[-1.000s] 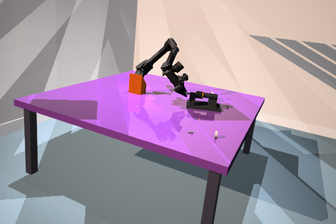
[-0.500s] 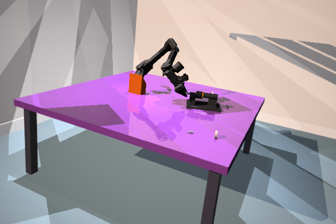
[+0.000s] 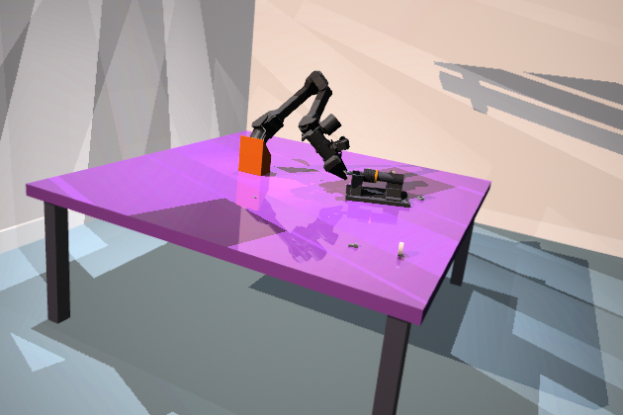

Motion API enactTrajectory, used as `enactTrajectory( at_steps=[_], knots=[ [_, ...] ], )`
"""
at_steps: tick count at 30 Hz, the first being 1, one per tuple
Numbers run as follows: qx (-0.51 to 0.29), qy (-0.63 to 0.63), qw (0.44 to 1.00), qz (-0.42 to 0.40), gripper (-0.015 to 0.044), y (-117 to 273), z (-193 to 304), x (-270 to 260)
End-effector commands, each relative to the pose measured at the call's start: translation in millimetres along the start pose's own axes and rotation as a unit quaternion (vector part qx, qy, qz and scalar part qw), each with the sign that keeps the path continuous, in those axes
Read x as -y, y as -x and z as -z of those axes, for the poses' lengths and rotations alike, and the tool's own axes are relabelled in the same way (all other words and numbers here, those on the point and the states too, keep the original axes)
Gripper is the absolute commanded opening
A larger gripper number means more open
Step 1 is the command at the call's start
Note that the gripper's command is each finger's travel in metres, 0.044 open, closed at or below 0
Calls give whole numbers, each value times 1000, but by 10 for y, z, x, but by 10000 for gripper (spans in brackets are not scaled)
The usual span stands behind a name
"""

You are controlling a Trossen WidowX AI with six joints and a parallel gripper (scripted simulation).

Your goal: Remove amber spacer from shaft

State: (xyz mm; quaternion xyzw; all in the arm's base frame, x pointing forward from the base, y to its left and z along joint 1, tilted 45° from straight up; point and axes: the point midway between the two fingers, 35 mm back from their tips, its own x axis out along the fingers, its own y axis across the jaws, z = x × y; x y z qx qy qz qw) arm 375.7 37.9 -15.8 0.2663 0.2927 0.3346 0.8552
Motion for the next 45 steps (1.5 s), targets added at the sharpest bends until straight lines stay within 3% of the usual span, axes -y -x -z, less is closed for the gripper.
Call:
enactTrajectory(
  at_steps=[1, 18, 33, 40, 45],
  knots=[
    [1, -1, 1000, 3, 440, -4, -6, 10],
    [1, -1, 1000, 3, 440, -182, -7, 9],
    [-1, 0, 1000, -1, 46, -164, 6, -10],
    [0, -1, 1000, 0, 0, -163, 7, -10],
    [1, -1, 1000, 3, 0, -137, 34, -10]
  ],
)
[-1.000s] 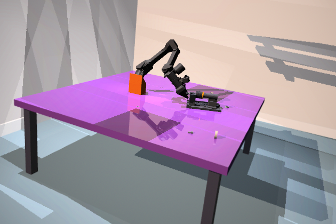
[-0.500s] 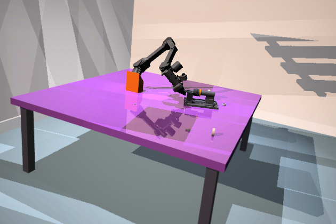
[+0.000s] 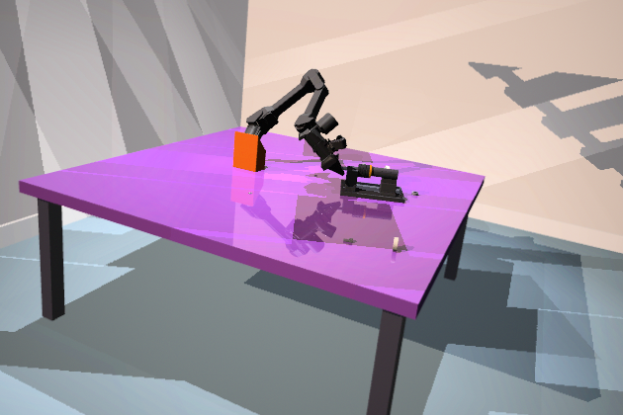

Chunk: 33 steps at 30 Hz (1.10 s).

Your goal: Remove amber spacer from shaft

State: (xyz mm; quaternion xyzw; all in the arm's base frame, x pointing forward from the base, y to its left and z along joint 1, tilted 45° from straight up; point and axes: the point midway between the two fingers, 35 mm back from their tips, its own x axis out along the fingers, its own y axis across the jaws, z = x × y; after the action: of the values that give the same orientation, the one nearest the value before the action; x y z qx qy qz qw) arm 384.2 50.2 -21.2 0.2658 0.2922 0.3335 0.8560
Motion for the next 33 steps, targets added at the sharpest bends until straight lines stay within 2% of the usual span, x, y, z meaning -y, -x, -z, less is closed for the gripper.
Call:
enactTrajectory(
  at_steps=[1, 33],
  knots=[
    [0, -2, 1000, 1, 0, 27, 28, -2],
    [0, -2, 1000, 2, 0, 99, 101, -2]
  ],
)
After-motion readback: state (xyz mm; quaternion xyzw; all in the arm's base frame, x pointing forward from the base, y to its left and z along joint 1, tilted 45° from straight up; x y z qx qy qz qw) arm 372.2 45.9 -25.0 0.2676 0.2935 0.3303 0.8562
